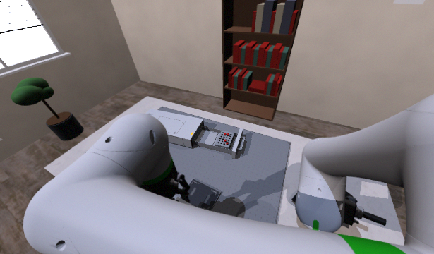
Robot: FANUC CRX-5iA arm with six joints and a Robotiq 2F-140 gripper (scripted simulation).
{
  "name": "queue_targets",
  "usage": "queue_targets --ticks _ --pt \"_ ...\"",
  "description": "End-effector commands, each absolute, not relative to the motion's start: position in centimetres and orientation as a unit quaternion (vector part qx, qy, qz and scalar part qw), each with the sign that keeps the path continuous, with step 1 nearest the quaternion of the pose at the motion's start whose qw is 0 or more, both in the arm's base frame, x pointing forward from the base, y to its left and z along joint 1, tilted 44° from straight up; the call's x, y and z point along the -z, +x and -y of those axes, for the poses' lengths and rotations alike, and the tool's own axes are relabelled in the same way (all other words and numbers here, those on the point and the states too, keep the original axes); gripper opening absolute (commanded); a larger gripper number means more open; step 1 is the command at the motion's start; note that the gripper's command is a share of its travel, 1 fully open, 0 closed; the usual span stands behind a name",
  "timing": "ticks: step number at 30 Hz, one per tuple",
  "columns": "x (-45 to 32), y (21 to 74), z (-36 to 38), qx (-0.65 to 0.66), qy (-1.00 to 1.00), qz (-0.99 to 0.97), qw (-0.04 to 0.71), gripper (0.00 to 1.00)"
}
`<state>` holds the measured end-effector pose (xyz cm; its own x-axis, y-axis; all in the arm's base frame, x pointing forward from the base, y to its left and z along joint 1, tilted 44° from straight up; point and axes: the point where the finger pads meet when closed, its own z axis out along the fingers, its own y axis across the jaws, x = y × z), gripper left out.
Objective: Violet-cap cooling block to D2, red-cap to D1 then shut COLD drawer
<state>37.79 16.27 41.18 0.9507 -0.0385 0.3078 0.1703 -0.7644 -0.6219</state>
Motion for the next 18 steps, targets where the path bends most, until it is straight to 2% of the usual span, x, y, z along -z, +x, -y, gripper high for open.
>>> queue_targets --ticks 1,18 --pt "-41.3 37.8 -16.2 0.154 -0.927 0.035 0.341 0.10" --pt "-39.4 38.5 -17.9 0.154 -0.927 0.035 0.341 0.10"
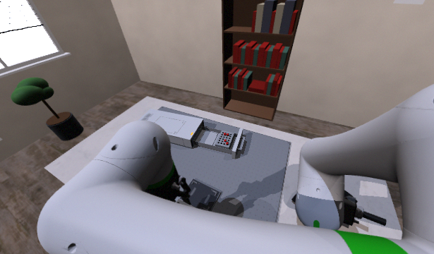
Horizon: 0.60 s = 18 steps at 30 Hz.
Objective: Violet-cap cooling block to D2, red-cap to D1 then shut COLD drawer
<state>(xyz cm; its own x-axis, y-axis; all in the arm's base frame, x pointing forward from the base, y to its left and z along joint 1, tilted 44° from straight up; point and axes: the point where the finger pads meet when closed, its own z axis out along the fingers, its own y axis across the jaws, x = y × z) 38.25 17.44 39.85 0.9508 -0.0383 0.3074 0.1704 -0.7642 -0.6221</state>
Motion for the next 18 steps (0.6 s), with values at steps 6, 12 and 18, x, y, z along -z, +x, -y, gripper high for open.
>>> queue_targets --ticks 6,12,18 --pt "-38.0 39.0 -19.1 0.154 -0.927 0.035 0.341 0.10" --pt "-37.2 39.3 -19.9 0.154 -0.927 0.035 0.341 0.10" --pt "-36.5 39.5 -20.4 0.154 -0.927 0.035 0.341 0.10"
